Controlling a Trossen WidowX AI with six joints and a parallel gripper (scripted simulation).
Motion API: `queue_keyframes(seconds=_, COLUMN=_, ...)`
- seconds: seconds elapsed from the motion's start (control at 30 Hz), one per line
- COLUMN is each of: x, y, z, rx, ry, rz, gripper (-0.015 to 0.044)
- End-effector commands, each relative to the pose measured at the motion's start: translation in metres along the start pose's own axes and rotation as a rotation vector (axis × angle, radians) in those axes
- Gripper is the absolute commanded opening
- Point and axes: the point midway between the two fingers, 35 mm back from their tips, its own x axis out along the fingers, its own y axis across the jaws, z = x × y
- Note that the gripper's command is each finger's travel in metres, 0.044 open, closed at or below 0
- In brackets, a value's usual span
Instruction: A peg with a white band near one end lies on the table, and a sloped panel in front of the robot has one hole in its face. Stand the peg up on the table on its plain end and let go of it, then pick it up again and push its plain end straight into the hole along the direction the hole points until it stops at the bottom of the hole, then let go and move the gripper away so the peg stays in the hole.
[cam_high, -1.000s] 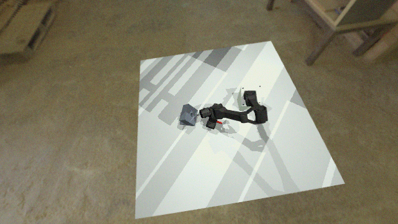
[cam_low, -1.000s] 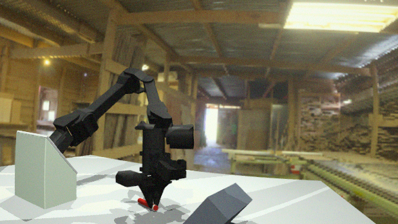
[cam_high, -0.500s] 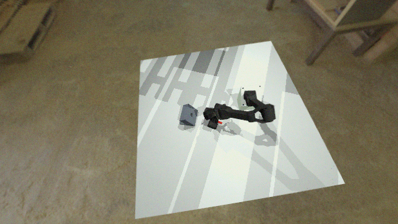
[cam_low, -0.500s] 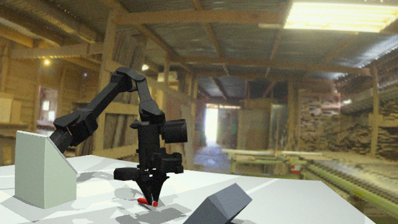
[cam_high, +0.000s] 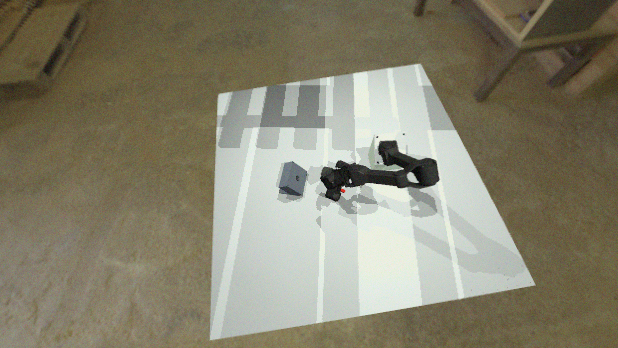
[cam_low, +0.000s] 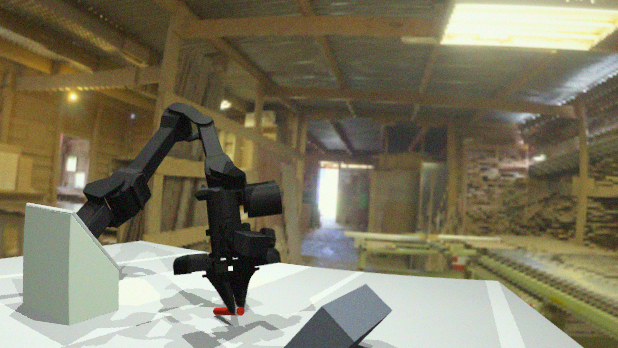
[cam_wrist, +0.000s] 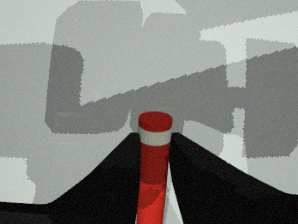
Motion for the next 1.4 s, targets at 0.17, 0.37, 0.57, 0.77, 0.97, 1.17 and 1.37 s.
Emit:
queue_keyframes(seconds=0.17, x=-0.005, y=-0.001, z=-0.004, rx=0.003, ry=-0.083, rz=-0.003, gripper=0.0049)
queue_keyframes(seconds=0.37, x=-0.008, y=-0.001, z=-0.006, rx=0.003, ry=-0.135, rz=-0.003, gripper=0.0049)
queue_keyframes(seconds=0.57, x=-0.012, y=-0.001, z=-0.009, rx=0.004, ry=-0.187, rz=-0.003, gripper=0.0049)
queue_keyframes(seconds=0.77, x=-0.015, y=-0.001, z=-0.011, rx=0.004, ry=-0.239, rz=-0.003, gripper=0.0049)
queue_keyframes(seconds=0.97, x=-0.018, y=-0.001, z=-0.014, rx=0.004, ry=-0.291, rz=-0.003, gripper=0.0049)
queue_keyframes(seconds=1.17, x=-0.020, y=-0.001, z=-0.017, rx=0.004, ry=-0.343, rz=-0.003, gripper=0.0049)
queue_keyframes(seconds=1.37, x=-0.023, y=-0.001, z=-0.020, rx=0.005, ry=-0.394, rz=-0.003, gripper=0.0049)
